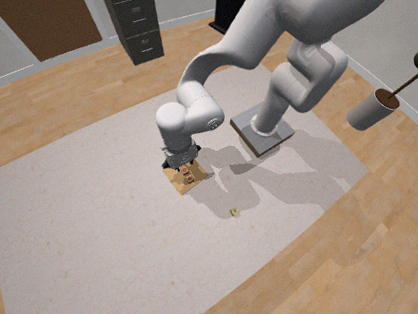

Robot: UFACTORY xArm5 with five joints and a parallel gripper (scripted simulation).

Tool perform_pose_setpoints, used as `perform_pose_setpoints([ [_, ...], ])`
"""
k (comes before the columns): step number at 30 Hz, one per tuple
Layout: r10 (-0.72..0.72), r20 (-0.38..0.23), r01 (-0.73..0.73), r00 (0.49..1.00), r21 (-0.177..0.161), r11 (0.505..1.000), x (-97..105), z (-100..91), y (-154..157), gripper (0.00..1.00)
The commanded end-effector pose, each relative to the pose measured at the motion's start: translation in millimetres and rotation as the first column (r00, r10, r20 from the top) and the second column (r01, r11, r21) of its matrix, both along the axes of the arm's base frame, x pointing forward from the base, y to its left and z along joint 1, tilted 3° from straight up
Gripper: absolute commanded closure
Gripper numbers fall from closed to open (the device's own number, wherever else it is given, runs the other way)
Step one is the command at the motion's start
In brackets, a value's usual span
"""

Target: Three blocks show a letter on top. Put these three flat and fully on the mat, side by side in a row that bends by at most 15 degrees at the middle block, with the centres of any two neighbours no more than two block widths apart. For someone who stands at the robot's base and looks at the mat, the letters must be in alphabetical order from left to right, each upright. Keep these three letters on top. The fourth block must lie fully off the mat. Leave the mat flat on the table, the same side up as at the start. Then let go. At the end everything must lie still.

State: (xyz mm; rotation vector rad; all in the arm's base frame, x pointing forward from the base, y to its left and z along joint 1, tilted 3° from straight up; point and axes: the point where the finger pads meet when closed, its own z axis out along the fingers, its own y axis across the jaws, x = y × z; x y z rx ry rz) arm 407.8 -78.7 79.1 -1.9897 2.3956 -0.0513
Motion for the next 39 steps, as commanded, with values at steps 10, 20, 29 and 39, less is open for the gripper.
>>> perform_pose_setpoints([
  [10, 0.000, 0.003, 0.000, 1.000, -0.001, 1.000, 1.7, -12.6, -0.4, 0.45],
  [20, 0.000, 0.003, 0.000, 1.000, -0.001, 1.000, 2.3, -25.3, -0.5, 0.45],
  [29, 0.000, 0.003, 0.000, 1.000, -0.001, 1.000, 2.9, -38.1, -0.6, 0.45],
  [39, 0.000, 0.003, 0.000, 1.000, -0.001, 1.000, 3.2, -44.9, -0.7, 0.45],
])
